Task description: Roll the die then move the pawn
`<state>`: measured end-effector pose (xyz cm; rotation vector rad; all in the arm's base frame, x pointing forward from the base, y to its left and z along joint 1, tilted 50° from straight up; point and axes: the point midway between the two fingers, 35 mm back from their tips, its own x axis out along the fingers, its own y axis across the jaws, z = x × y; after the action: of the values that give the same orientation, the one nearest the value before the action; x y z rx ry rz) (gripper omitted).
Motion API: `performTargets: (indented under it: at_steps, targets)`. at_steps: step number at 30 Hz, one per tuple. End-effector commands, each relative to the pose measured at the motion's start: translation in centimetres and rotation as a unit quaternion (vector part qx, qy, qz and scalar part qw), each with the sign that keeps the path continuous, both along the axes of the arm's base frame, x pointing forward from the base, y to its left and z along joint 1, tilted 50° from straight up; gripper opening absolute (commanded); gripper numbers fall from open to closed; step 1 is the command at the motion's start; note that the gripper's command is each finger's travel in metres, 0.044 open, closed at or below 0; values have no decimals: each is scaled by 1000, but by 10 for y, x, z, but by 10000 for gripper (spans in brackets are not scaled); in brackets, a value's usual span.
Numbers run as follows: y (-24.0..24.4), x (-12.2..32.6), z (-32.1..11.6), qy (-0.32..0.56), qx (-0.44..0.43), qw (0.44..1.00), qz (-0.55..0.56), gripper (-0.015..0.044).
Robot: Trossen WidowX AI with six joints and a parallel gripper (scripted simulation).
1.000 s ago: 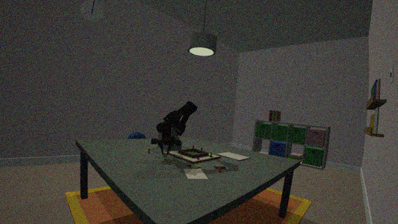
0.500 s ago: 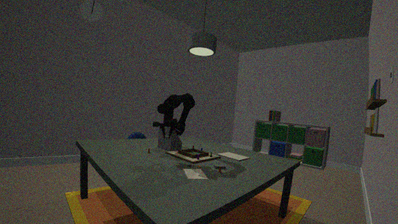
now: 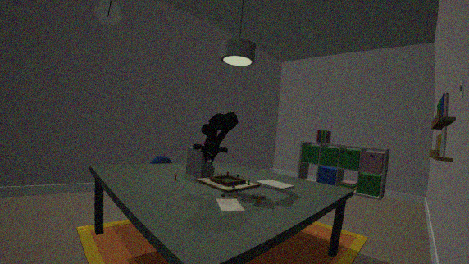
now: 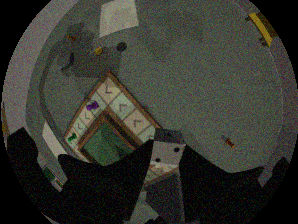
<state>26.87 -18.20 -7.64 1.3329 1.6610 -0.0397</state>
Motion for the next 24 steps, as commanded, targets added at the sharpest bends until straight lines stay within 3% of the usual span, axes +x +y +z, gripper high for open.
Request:
performTargets:
  at_steps: [1, 24]
  targets:
    - [18, 5, 13, 34, 6, 999, -31, 0]
    - [121, 8, 85, 231, 34, 950, -207, 0]
